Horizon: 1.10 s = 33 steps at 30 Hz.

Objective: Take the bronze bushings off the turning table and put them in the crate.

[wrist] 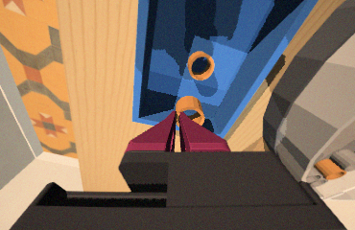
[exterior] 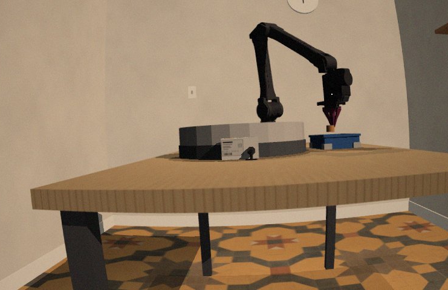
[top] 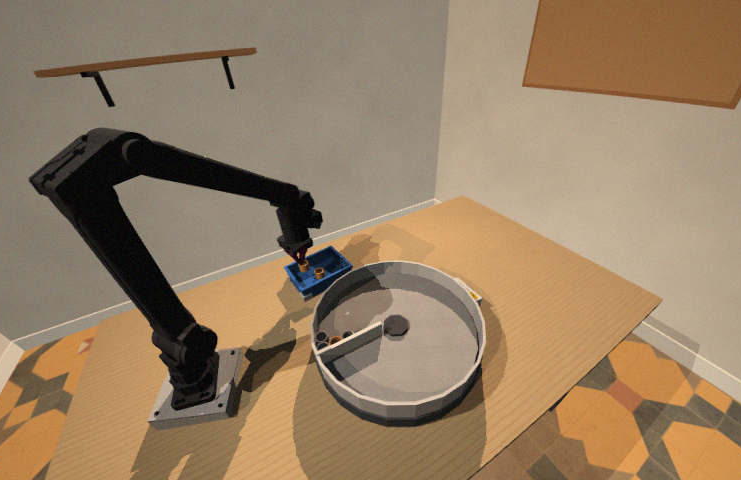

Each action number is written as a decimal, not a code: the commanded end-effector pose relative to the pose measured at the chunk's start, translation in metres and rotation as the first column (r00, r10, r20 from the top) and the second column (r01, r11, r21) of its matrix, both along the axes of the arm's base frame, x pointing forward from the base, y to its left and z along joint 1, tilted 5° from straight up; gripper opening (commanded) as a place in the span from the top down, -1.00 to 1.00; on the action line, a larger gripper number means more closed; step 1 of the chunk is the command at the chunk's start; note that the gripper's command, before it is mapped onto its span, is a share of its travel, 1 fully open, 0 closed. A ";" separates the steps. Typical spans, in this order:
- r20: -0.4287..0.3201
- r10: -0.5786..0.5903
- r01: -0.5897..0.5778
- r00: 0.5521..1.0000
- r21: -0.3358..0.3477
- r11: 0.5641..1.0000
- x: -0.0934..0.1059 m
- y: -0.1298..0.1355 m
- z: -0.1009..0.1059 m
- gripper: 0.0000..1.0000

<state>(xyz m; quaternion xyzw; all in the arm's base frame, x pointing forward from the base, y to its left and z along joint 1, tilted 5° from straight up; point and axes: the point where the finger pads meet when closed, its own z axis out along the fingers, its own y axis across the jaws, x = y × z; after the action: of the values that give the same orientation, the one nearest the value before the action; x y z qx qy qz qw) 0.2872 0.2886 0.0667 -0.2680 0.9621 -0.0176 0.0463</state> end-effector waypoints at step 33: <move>0.027 0.000 -0.001 1.000 0.027 1.000 0.002 -0.006 0.005 1.00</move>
<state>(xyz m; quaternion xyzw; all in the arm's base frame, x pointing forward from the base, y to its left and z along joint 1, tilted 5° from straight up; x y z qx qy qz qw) 0.2853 0.2860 0.0653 -0.2677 0.9621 -0.0148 0.0509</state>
